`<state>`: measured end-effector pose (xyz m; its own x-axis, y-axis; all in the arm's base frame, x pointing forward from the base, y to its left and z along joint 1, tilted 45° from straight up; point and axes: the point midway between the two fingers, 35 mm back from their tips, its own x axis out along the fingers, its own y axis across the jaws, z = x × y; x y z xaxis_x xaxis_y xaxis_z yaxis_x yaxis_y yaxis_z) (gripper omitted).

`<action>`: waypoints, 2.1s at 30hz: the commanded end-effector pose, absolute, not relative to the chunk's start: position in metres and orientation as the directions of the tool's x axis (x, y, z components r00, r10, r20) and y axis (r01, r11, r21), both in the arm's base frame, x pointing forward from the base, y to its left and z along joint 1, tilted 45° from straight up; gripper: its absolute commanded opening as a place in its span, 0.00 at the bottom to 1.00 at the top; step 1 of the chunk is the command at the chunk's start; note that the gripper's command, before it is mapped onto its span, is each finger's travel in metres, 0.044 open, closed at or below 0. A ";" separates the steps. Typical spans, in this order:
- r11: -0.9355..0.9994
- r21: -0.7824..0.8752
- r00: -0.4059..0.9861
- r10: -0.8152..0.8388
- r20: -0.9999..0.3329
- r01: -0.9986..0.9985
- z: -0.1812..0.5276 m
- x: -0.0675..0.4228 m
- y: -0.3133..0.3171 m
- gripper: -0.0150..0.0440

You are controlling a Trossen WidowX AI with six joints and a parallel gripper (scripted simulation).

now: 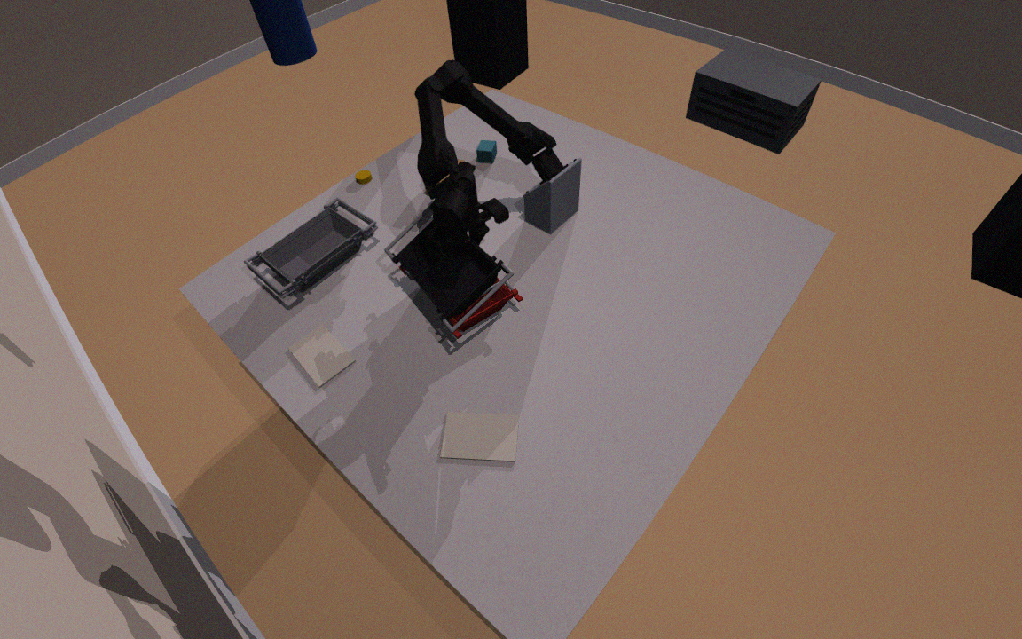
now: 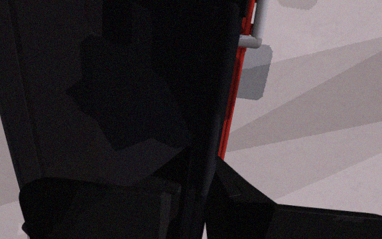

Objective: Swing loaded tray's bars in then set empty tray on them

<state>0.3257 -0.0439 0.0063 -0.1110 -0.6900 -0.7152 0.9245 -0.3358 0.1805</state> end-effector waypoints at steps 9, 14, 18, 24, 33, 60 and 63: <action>-0.343 0.175 -0.119 -0.686 -0.718 0.923 -0.001 0.317 -0.049 0.25; -0.343 0.175 -0.119 -0.686 -0.718 0.923 -0.001 0.317 -0.049 0.25; -0.343 0.175 -0.119 -0.686 -0.718 0.923 -0.002 0.316 -0.050 0.25; -0.343 0.175 -0.119 -0.686 -0.718 0.923 -0.006 0.312 -0.052 0.25; -0.343 0.175 -0.119 -0.686 -0.718 0.923 -0.006 0.312 -0.052 0.25; -0.343 0.175 -0.119 -0.686 -0.718 0.923 -0.006 0.312 -0.052 0.25; -0.343 0.175 -0.119 -0.686 -0.718 0.923 -0.006 0.312 -0.052 0.25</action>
